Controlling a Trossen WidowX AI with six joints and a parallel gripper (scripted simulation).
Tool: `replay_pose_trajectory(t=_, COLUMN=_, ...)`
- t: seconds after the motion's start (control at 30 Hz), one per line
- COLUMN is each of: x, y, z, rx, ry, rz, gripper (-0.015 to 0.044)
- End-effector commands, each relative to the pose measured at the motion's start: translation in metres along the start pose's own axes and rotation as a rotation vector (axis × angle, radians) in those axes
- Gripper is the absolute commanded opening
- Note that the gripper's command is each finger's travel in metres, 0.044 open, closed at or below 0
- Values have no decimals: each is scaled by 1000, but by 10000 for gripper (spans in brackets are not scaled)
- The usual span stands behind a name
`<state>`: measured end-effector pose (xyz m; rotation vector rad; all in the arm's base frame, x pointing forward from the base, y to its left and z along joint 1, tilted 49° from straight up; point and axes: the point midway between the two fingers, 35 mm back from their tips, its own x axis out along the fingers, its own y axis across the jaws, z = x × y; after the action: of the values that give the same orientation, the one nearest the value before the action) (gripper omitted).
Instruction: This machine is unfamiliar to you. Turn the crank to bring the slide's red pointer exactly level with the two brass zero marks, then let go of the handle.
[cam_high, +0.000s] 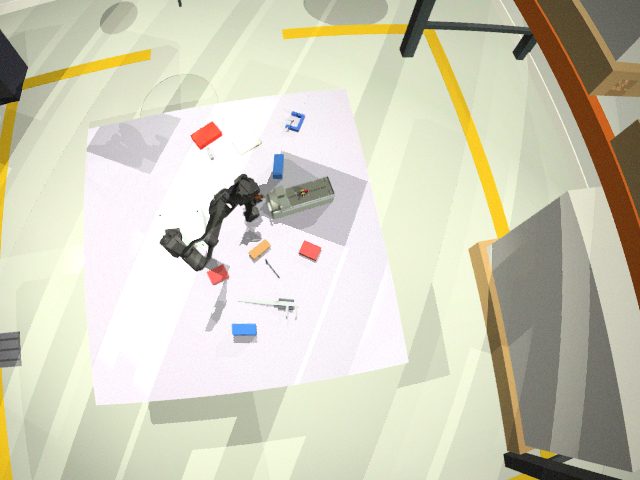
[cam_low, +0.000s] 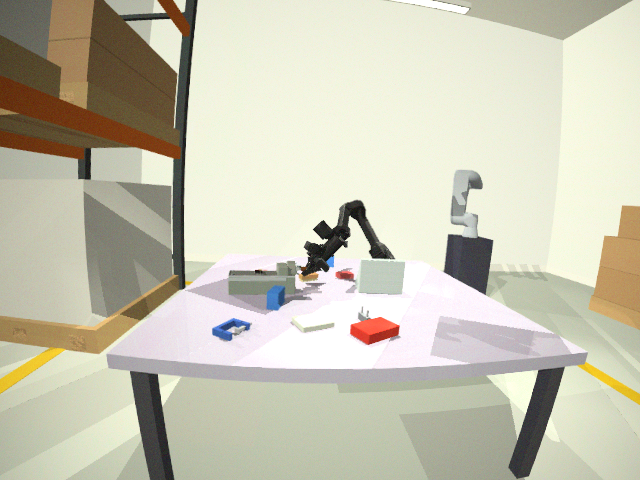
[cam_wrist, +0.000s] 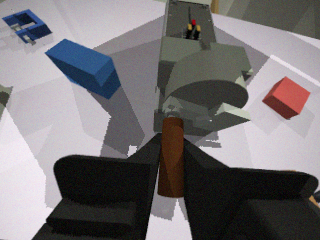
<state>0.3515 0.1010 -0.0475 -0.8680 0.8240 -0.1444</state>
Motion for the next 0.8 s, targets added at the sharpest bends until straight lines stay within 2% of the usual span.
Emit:
replay_pose_trajectory(t=0.0, x=-7, y=-3, z=6, rx=3, ry=-13, rz=-6, gripper=0)
replay_pose_trajectory(t=0.77, x=-16, y=-27, z=16, rx=2, ry=-13, rz=-7, gripper=0)
